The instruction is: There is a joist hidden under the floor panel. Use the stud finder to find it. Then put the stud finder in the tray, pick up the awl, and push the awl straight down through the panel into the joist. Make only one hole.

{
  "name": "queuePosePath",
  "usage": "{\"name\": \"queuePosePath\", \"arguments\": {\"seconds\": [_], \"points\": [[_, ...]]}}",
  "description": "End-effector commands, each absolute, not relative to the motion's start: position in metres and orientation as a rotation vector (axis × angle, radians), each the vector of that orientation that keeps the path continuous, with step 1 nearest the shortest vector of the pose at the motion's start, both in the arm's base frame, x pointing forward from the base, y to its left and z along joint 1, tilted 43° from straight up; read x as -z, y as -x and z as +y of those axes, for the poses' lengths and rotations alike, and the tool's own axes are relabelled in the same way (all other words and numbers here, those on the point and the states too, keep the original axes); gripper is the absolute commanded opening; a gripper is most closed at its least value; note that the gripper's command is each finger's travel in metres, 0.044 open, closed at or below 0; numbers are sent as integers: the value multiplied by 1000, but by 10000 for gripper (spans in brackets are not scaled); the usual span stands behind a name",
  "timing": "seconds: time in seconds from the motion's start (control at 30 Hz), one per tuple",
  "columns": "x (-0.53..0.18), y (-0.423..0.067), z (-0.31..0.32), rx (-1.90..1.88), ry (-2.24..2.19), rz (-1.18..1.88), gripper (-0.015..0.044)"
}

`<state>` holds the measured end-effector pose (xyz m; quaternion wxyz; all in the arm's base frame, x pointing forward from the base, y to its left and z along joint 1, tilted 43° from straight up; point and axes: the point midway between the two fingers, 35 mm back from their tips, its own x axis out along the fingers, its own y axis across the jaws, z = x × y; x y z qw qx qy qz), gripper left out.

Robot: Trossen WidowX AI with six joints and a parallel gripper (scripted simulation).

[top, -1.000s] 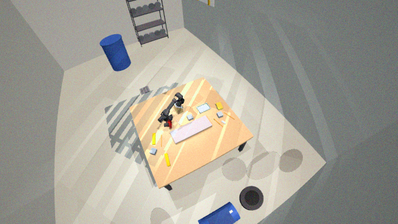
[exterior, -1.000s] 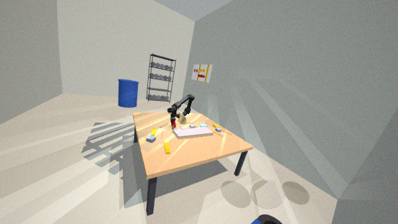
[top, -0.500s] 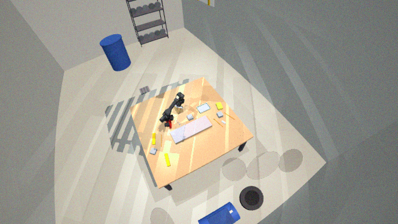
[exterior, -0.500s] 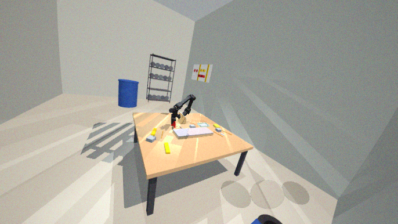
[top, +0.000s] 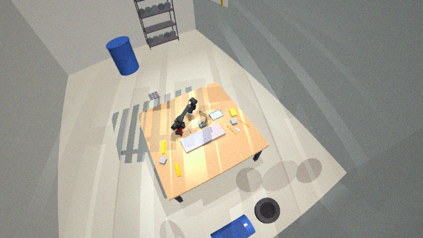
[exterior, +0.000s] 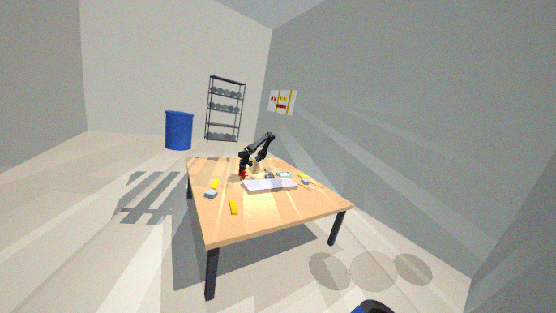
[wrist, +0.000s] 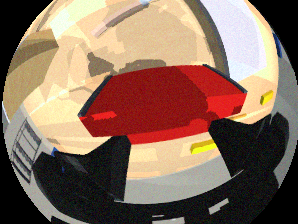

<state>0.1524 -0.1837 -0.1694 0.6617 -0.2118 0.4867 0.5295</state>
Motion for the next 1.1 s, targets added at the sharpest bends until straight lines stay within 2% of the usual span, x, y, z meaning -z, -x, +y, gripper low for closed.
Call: {"name": "queuePosePath", "arguments": {"seconds": [0.0, 1.07], "points": [[168, -152, -184, -1189, 498, 1130, 0], [166, -155, -178, -1152, 644, 1327, 0]]}}
